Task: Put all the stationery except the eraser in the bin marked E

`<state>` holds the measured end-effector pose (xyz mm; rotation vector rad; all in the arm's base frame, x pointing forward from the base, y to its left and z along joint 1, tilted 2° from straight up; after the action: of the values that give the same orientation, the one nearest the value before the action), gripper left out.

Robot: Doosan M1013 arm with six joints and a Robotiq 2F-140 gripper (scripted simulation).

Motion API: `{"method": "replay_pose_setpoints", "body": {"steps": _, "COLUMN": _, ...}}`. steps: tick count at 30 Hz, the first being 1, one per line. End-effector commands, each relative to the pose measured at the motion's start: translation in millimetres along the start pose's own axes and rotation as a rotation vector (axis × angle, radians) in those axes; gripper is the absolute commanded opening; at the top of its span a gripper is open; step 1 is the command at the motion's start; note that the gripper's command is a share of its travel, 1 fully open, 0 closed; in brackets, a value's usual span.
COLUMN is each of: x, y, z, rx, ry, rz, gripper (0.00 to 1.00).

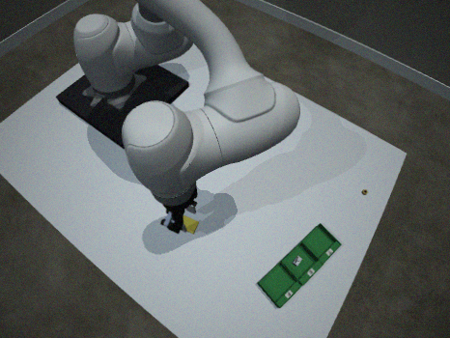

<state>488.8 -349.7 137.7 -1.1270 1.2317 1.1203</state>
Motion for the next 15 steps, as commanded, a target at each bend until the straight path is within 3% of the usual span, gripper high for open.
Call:
{"method": "replay_pose_setpoints", "body": {"steps": 1, "x": 11, "y": 0, "z": 0, "rx": 0.000, "ry": 0.000, "rz": 0.000, "gripper": 0.40}}
{"method": "replay_pose_setpoints", "body": {"steps": 7, "x": 35, "y": 0, "z": 0, "rx": 0.000, "ry": 0.000, "rz": 0.000, "gripper": 0.40}}
{"method": "replay_pose_setpoints", "body": {"steps": 15, "x": 44, "y": 0, "z": 0, "rx": 0.000, "ry": 0.000, "rz": 0.000, "gripper": 0.40}}
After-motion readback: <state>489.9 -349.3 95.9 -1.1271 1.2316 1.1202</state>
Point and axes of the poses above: the point where the finger pads meet when closed, its own x axis out along the fingers, its own z axis across the jaws, y = z × x, the point moved 8 cm from there along -x, back along the fingers, and after that the axes turned 7 degrees about x, right-handed, at the moved point
